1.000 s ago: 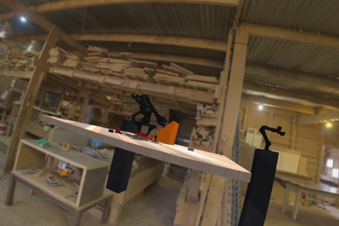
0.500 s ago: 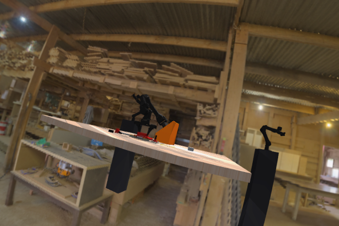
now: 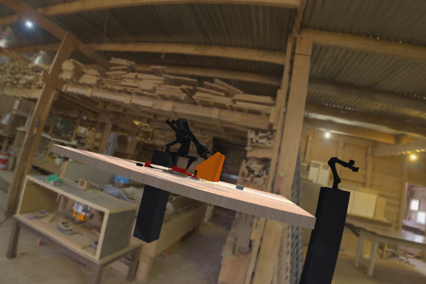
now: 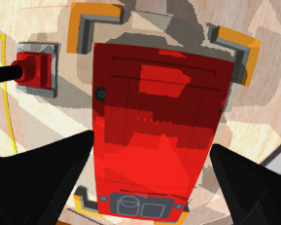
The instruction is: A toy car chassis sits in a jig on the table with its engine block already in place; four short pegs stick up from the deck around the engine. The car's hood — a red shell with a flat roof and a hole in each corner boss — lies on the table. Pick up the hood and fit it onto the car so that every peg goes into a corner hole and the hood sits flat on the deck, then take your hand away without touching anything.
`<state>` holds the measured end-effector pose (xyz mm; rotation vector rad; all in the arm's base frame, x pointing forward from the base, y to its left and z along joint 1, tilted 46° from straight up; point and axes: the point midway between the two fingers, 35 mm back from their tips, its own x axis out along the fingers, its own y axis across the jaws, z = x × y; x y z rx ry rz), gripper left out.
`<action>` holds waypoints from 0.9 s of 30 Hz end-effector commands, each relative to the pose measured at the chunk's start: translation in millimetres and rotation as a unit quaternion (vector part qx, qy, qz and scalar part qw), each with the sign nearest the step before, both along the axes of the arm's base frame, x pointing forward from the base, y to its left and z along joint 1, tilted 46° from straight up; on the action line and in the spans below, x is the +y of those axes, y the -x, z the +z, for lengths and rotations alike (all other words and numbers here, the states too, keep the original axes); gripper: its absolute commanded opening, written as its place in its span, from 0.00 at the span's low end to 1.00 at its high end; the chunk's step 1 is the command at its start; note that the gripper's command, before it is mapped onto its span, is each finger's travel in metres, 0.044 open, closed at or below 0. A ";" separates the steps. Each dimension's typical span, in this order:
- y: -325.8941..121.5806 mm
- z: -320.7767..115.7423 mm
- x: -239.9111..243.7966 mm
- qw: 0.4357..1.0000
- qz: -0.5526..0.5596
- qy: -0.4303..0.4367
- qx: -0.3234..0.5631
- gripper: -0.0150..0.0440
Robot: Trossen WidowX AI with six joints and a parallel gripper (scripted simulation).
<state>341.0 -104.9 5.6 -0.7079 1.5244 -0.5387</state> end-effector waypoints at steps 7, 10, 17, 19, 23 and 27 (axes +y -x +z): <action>-2.6 45.3 48.6 1.000 0.004 0.004 -0.009 1.00; -2.6 45.3 48.6 1.000 0.004 0.004 -0.009 1.00; -2.6 45.3 48.6 1.000 0.004 0.004 -0.009 1.00; -2.6 45.3 48.6 1.000 0.004 0.004 -0.009 1.00; -2.6 45.3 48.6 1.000 0.004 0.004 -0.009 1.00; -2.6 45.3 48.6 1.000 0.004 0.004 -0.009 1.00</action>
